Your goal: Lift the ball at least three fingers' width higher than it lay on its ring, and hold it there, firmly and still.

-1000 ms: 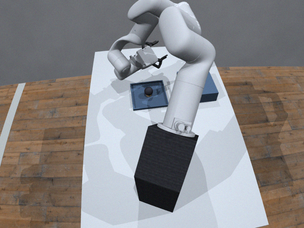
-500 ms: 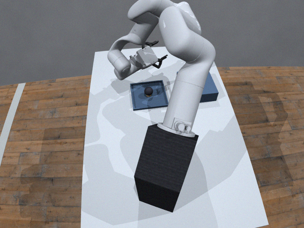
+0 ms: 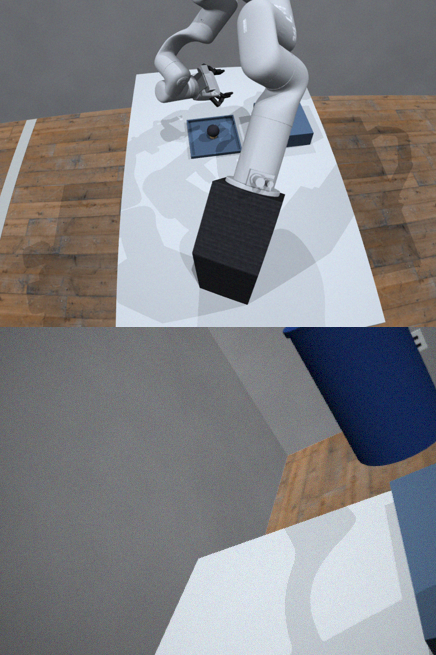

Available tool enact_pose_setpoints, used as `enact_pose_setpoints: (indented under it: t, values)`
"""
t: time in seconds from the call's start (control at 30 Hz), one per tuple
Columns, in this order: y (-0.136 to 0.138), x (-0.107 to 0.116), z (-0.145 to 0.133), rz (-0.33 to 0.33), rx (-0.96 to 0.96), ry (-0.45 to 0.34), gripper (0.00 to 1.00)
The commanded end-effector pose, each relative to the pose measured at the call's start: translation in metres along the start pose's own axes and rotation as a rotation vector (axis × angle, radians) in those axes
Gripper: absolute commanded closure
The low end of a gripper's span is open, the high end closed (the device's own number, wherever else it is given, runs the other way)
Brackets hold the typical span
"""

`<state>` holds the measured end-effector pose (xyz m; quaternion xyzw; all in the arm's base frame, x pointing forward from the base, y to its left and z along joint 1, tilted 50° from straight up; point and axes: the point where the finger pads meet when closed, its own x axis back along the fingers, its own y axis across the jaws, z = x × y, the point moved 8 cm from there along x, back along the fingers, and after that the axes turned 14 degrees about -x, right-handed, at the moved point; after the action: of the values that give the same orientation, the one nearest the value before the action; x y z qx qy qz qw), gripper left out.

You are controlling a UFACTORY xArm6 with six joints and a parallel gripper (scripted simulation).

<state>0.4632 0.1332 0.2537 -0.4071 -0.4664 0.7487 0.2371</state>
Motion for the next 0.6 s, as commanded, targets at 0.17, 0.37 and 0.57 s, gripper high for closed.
enact_pose_setpoints:
  t: [0.17, 0.37, 0.57]
  values:
    - [0.02, 0.03, 0.025, -0.38, 0.044, -0.367, 0.0]
    - [0.034, 0.039, 0.038, -0.61, 0.071, -0.583, 0.0]
    - [0.037, 0.033, 0.045, -0.795, 0.094, -0.759, 0.0]
